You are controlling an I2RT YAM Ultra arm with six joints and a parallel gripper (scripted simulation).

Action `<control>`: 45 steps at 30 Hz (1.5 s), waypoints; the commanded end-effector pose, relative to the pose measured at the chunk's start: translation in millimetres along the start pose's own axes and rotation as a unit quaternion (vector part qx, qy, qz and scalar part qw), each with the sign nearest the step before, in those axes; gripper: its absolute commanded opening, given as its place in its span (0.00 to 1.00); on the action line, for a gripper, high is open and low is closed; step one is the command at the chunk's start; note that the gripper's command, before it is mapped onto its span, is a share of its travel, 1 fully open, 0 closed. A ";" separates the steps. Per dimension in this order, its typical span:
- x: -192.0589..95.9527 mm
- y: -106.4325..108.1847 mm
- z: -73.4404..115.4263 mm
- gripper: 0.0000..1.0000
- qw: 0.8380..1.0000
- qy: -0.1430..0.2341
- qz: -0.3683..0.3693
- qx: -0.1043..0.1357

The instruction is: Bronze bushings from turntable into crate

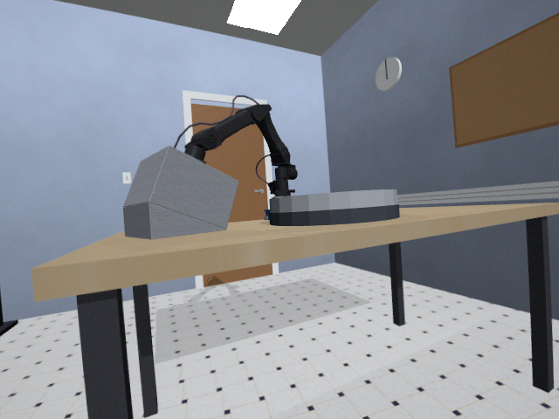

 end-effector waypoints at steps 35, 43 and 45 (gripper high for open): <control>9.3 -0.5 -0.3 0.00 1.000 -0.012 0.002 -0.004; 9.3 -0.5 -0.3 0.00 1.000 -0.012 0.002 -0.004; 9.3 -0.5 -0.3 0.00 1.000 -0.012 0.002 -0.004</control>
Point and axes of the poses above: the point where the finger pads meet when closed, its own z axis back along the fingers, its own y axis across the jaws, x = y × z, the point moved 6 cm from there along z, back along the fingers, and after that the axes turned 4 degrees about z, right-handed, at the moved point
